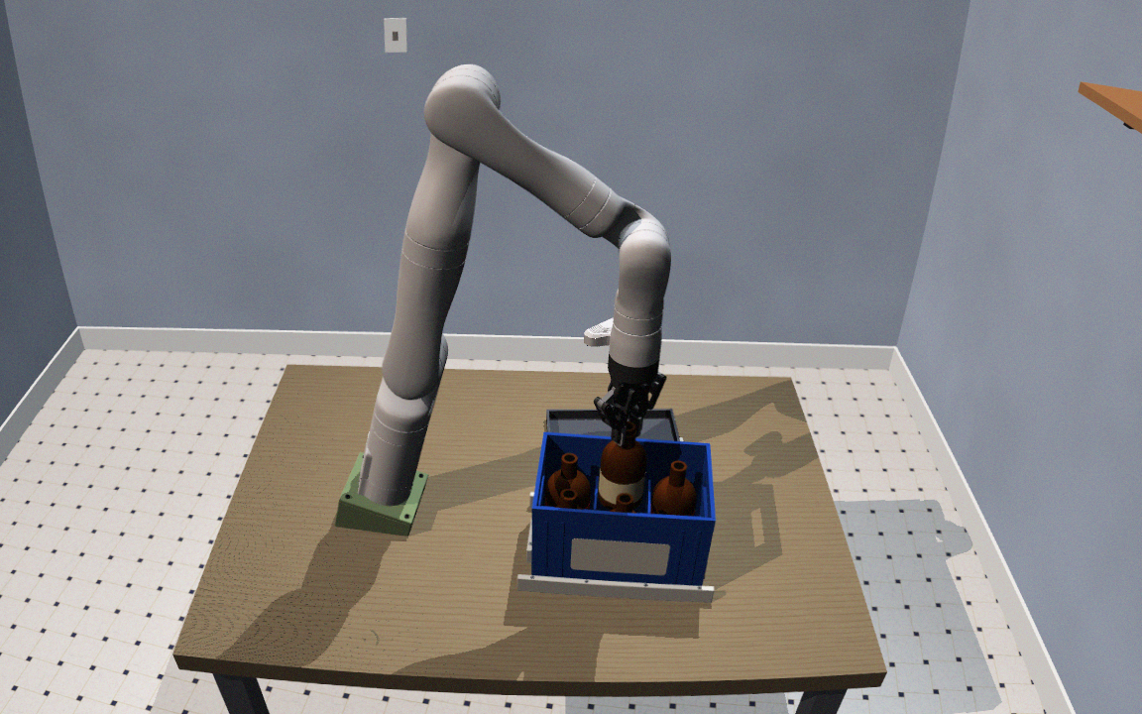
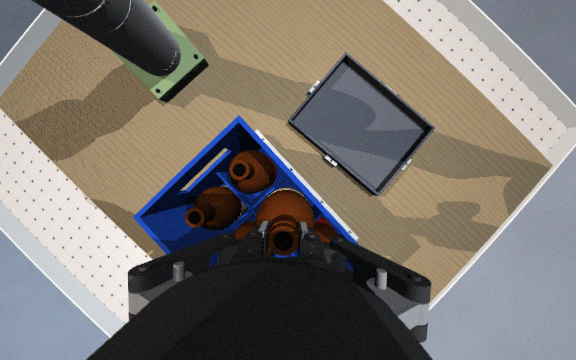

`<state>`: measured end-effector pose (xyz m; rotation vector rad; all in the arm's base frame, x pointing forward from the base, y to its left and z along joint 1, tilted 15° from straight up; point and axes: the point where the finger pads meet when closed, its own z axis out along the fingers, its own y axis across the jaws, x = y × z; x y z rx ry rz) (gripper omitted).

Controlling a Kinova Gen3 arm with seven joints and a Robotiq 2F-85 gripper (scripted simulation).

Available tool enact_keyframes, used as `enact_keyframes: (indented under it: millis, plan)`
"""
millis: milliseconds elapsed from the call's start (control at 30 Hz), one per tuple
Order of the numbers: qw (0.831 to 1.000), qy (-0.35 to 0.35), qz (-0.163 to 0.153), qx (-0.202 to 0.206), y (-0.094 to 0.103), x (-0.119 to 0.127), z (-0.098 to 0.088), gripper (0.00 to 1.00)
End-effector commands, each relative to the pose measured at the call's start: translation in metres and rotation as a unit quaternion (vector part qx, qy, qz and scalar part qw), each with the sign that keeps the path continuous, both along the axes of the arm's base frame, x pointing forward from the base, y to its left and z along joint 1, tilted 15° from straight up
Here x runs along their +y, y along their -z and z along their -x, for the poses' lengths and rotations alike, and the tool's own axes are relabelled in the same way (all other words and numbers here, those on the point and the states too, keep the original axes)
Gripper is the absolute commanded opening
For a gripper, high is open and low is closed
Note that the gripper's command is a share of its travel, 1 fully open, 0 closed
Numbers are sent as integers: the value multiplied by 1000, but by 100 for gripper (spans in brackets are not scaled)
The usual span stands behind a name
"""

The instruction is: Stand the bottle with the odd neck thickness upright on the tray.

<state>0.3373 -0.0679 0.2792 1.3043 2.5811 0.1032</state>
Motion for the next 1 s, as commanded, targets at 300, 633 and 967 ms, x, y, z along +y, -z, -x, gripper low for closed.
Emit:
enact_keyframes:
  millis: [300, 633, 967]
  plan:
    - [1000, 0, 0, -3, -7, 0, 0, 0]
    - [1000, 0, 0, -3, -8, 0, 1, 0]
    - [1000, 0, 0, -3, -8, 0, 1, 0]
